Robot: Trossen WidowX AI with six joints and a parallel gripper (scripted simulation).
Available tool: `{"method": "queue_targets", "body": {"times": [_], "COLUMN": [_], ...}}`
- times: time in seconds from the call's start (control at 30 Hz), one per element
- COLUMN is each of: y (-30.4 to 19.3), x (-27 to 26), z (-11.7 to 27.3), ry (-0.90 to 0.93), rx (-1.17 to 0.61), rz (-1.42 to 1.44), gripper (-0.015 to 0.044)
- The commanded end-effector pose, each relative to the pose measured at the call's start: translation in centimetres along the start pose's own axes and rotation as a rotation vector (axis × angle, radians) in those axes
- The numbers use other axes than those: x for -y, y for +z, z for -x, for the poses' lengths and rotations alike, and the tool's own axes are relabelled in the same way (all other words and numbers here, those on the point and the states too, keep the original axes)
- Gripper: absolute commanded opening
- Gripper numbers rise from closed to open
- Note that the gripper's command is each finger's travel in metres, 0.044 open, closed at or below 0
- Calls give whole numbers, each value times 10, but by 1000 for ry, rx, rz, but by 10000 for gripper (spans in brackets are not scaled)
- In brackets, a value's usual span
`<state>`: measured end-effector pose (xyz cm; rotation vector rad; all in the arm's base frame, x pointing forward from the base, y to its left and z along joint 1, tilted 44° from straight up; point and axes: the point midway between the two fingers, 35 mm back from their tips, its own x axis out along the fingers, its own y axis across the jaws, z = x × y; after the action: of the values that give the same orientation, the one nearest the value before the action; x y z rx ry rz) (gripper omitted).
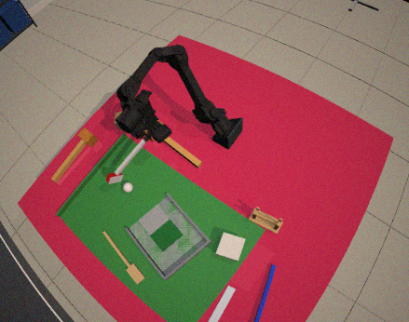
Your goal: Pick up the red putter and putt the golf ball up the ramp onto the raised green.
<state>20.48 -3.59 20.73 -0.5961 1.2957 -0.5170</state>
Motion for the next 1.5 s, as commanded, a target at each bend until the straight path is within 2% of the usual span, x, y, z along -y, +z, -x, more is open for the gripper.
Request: {"method": "queue_targets", "body": {"times": [0.0, 0.77, 1.13, 1.47], "y": [0, -1, -1, -3], "x": [1, 2, 1, 31], "z": [-13, -44, -42, -44], "ry": [-17, -20, -15, -22], "rx": [-31, -36, -41, -35], "rz": [-55, -65, -66, -66], "gripper": [0, 0, 0, 0]}}
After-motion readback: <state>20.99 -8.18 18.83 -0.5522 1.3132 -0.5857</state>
